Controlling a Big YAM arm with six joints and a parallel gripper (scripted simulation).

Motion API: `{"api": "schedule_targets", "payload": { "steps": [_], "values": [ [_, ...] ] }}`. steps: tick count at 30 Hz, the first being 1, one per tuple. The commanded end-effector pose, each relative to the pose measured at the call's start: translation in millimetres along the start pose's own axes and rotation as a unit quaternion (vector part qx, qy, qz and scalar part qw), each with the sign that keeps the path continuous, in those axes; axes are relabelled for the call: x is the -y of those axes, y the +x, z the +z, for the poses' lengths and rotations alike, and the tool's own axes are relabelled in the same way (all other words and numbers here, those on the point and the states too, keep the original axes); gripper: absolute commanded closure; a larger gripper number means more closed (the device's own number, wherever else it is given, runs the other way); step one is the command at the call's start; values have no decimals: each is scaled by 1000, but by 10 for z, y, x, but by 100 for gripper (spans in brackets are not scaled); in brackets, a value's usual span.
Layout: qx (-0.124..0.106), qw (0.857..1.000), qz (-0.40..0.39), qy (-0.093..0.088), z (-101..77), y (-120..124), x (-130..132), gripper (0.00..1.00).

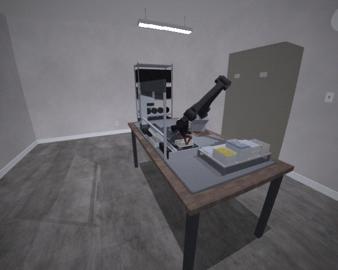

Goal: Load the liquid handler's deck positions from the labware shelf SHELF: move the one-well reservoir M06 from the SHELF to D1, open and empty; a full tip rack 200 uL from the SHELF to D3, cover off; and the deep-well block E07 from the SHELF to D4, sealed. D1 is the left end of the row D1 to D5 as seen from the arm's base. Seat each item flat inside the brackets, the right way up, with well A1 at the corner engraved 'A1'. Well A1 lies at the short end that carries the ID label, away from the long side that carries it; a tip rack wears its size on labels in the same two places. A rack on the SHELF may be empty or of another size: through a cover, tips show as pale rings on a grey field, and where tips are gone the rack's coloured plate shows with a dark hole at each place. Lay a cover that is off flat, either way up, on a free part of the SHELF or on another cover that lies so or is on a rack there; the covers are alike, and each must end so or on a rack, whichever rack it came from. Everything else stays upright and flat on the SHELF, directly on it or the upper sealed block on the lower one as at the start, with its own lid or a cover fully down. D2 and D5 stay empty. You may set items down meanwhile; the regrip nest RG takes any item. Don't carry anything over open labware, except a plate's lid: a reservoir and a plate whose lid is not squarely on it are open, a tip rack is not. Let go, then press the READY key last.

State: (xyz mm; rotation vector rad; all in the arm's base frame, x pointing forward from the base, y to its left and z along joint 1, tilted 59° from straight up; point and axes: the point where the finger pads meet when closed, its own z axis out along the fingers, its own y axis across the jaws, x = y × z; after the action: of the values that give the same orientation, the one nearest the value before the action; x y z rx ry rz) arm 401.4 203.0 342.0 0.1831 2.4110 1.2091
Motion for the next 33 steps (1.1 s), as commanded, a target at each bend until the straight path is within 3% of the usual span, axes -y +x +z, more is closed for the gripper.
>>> {"api": "schedule_targets", "payload": {
  "steps": [1, 33],
  "values": [
    [14, 1000, -8, -8, -87, -73, -108, 100],
    [10, 1000, -5, -9, -54, -6, -85, 100]
  ]
}}
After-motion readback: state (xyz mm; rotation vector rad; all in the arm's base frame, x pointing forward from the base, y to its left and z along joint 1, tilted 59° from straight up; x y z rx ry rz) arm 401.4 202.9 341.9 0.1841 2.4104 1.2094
